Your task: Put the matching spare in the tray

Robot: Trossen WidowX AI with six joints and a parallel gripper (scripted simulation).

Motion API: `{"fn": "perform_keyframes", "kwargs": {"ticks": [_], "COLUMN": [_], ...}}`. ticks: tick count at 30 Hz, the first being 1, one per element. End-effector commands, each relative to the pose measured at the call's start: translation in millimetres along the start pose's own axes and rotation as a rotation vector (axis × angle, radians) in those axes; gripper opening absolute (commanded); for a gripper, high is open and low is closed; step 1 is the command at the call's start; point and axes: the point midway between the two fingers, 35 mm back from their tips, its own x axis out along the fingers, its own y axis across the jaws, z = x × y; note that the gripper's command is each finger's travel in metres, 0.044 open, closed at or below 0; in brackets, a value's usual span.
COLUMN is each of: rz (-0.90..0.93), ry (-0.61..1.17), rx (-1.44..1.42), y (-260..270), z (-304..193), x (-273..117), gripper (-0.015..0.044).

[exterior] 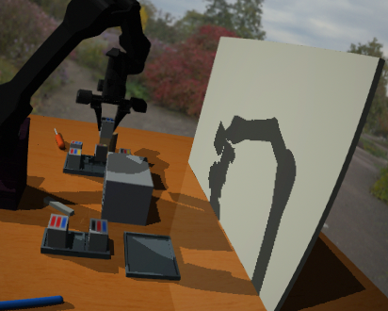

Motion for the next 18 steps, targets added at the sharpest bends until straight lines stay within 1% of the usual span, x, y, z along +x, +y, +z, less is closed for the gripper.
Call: {"fn": "perform_keyframes", "kwargs": {"ticks": [1,5,10,18], "rz": [-0.006,-0.005,-0.004,0.006], "ry": [-0.017,-0.018,-0.021,-0.051], "rx": [0.009,0.010,0.014,0.063], "y": [-4.0,-4.5,-7.6,-40.8], "z": [0.8,-1.1,-5.3,-57.5], "x": [-26.8,-45.6,-47.2,-51.7], "gripper": [0.0000,0.0000,0.0000,0.0000]}}
